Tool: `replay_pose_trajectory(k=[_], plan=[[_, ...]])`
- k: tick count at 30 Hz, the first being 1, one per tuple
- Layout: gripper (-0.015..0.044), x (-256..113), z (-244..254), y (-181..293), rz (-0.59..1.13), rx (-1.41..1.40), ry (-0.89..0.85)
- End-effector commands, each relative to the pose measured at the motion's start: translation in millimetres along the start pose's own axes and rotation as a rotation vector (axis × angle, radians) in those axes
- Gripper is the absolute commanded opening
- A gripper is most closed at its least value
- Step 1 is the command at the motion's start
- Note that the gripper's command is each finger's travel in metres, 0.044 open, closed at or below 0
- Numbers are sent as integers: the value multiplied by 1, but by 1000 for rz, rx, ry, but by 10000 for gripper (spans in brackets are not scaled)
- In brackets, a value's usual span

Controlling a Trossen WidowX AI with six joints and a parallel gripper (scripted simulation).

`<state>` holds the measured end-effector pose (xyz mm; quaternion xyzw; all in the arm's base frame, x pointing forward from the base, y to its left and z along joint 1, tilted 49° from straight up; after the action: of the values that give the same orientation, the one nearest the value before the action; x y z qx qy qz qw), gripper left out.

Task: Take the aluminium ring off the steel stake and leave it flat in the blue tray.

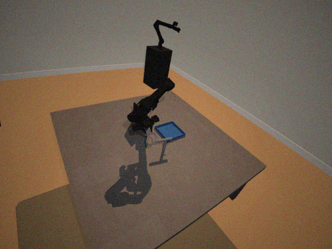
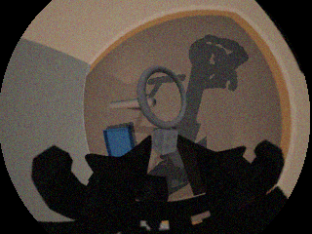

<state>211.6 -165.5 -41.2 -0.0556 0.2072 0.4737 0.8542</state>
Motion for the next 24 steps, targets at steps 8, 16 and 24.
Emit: replay_pose_trajectory(k=[8, 16, 24], plan=[[0, -20, 6, -5, -8, -9, 3], [0, -32, 11, -6, -7, -9, 3], [0, -35, 13, -12, -8, -9, 4]])
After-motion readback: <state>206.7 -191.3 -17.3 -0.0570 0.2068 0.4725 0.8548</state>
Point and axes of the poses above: the point midway between the two fingers, 35 mm back from their tips, its own x axis out along the fingers, its own z axis across the jaws, y = z × x, the point moved 3 cm from there along -x, back along the fingers, and after that the axes turned 6 degrees about x, right-handed, at the moved point
